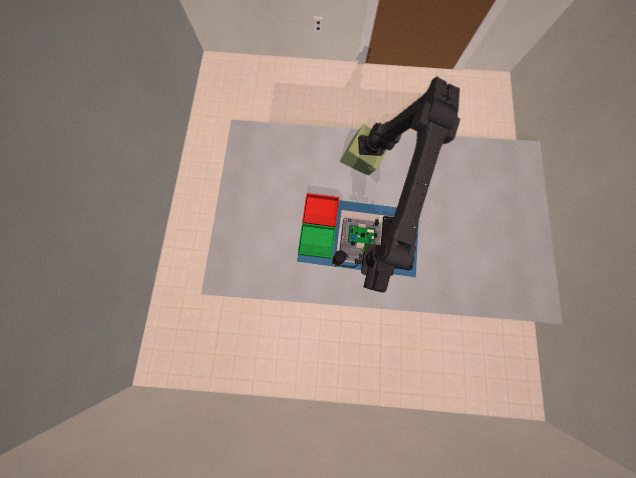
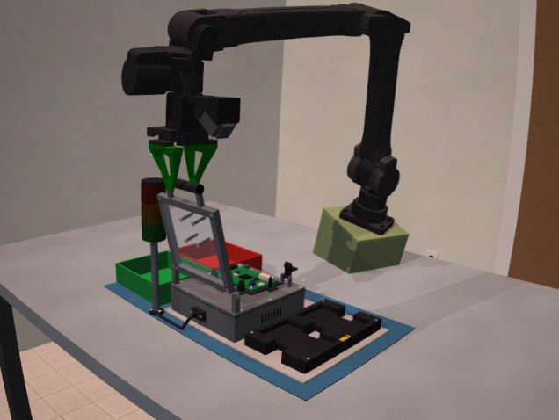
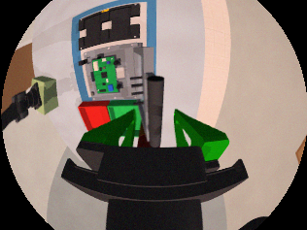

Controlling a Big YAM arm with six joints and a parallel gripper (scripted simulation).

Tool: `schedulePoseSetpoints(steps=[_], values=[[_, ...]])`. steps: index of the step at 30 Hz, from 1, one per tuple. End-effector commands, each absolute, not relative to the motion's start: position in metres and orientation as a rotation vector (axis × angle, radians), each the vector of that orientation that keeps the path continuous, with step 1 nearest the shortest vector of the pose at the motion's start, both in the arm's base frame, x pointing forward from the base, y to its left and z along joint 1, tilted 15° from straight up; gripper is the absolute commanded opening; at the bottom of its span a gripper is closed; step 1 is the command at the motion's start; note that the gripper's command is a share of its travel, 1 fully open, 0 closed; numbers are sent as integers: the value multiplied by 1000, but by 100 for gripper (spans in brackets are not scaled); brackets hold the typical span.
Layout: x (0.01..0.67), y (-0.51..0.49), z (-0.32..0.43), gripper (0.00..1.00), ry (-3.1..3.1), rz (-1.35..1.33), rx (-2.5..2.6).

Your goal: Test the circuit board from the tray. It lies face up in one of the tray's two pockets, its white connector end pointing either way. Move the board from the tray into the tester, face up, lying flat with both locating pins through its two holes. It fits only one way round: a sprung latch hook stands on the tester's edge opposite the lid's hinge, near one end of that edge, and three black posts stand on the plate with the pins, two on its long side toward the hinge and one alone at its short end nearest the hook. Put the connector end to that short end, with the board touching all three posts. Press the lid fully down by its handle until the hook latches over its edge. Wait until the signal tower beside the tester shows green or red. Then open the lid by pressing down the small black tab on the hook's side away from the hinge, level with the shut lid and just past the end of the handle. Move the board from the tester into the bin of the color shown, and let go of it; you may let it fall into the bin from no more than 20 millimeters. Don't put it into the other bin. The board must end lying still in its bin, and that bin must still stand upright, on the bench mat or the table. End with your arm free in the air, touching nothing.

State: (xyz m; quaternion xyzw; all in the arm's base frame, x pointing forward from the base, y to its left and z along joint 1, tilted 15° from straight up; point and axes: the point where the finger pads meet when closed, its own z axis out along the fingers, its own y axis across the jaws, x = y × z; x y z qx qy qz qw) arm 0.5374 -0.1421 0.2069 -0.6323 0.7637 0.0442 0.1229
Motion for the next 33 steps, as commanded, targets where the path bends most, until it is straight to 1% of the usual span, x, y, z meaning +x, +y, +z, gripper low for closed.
schedulePoseSetpoints(steps=[1,22,23,33], values=[[541,-142,211,48,2224,92,-1827],[542,-140,208,48,2221,96,-1833],[542,-140,208,0,2221,96,-1833],[542,-140,208,0,2221,98,-1833]])
